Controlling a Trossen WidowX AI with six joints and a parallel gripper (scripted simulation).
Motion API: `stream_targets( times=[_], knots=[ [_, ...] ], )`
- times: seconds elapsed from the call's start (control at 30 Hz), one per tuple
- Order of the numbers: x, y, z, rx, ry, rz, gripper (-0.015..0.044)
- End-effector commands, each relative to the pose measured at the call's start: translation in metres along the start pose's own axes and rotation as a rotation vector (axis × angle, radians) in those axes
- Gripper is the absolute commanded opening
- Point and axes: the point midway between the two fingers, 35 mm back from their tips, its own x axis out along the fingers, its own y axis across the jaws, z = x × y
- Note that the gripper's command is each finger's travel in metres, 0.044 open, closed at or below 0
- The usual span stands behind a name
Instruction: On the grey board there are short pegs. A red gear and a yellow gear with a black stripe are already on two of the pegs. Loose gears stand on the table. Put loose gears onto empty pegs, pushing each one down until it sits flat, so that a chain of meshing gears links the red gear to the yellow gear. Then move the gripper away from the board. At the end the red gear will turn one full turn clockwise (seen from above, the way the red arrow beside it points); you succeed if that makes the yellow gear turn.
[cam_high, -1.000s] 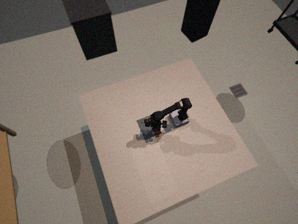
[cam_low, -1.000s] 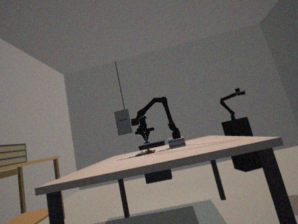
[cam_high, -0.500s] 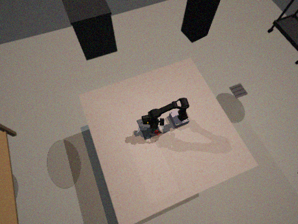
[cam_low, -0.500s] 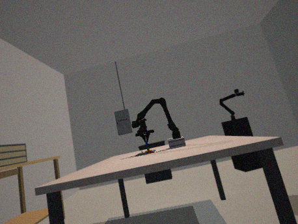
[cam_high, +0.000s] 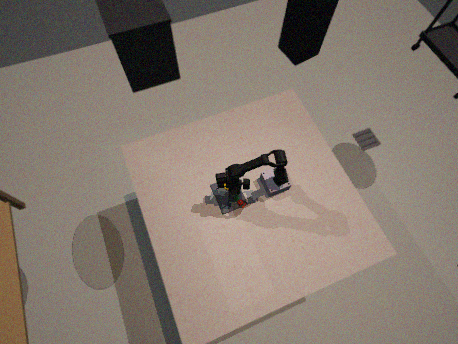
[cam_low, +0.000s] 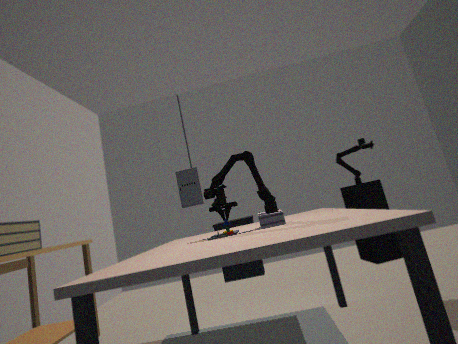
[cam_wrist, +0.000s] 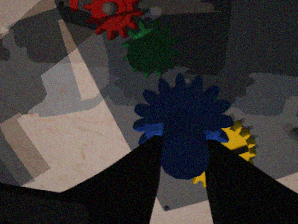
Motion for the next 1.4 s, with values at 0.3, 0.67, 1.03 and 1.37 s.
stream_targets(
  times=[0.3,0.67,1.03,1.37],
  knots=[
    [-0.001,-0.001,-0.002,-0.201,0.002,-0.001,0.0],
    [-0.001,-0.001,-0.002,-0.486,0.002,-0.001,0.0],
    [0.0,-0.002,-0.001,-0.523,0.002,-0.001,0.0],
    [0.013,-0.001,-0.002,-0.686,0.002,-0.001,0.0]
  ],
)
